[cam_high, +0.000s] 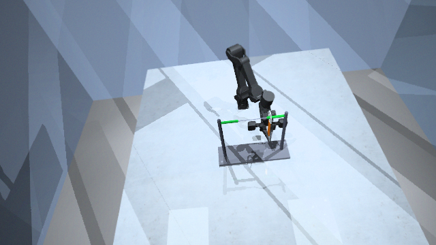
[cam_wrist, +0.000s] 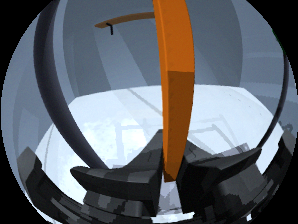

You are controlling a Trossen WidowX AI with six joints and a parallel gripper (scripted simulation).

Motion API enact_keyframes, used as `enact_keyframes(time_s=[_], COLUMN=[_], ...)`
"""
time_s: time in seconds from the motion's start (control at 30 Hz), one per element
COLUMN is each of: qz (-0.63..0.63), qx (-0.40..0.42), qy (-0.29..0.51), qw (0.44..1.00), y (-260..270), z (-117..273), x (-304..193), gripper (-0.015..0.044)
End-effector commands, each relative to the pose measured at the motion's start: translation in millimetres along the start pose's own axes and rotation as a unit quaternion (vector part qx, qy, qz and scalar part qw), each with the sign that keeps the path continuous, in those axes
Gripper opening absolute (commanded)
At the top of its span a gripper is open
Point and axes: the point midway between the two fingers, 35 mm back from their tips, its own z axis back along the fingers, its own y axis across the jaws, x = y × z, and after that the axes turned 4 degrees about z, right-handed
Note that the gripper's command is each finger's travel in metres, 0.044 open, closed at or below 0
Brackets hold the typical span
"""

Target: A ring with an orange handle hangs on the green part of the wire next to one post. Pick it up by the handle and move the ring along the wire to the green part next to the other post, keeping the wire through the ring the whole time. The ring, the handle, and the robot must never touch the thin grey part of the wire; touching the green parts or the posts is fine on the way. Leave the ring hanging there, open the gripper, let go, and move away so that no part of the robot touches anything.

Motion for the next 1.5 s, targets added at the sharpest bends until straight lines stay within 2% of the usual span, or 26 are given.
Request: enact_keyframes(time_s=[0.0,0.5,1.27,1.47], qz=[-0.003,-0.002,-0.002,0.000], qx=[-0.001,-0.002,-0.002,0.000], qy=[0.000,0.000,0.000,0.000], qw=[1.000,1.000,1.000,1.000], y=[4.2,5.7,5.7,6.1], z=[-0.1,-4.6,-4.6,-4.7], x=[-0.1,-17.6,-17.9,-17.4], gripper=[-0.0150,-0.0150,-0.0150,0.0008])
